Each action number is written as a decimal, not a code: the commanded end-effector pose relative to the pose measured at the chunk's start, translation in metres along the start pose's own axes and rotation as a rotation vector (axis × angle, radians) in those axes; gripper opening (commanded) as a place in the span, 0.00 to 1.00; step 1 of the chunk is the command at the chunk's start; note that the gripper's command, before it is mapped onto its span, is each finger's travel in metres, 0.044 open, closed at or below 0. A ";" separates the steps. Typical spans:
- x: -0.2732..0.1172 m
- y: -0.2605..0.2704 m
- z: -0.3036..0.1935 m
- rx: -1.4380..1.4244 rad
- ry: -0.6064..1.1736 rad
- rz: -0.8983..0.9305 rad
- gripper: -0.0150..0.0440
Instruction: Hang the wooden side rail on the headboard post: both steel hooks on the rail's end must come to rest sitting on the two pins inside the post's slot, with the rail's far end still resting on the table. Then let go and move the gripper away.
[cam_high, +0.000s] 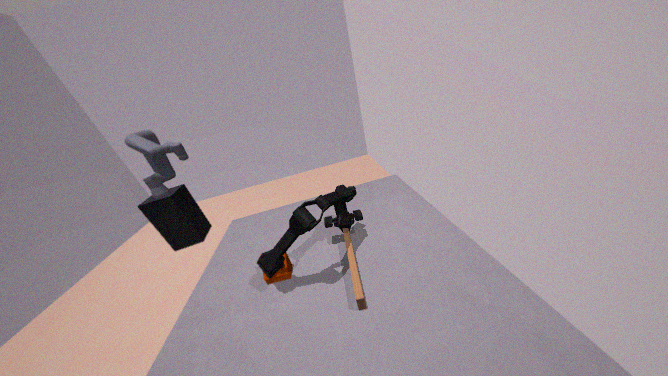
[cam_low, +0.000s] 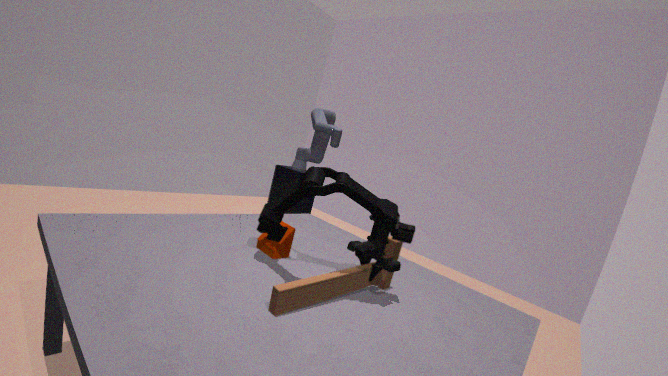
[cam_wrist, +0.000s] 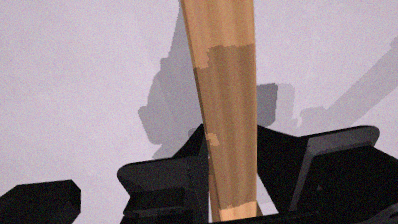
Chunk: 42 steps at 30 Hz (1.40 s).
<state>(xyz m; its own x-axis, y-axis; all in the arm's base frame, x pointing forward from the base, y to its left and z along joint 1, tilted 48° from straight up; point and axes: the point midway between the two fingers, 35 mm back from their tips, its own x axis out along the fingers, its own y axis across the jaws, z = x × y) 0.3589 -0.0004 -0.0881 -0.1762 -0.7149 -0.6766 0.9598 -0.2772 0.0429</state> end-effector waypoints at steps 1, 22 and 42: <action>-0.004 -0.002 -0.004 -0.001 0.004 0.007 0.25; -0.003 -0.001 -0.006 -0.001 0.004 0.007 0.25; -0.003 -0.002 -0.008 -0.001 0.004 0.007 0.25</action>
<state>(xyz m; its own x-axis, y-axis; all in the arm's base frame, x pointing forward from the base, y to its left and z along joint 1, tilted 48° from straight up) 0.3592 0.0023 -0.0910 -0.1763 -0.7147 -0.6768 0.9600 -0.2769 0.0423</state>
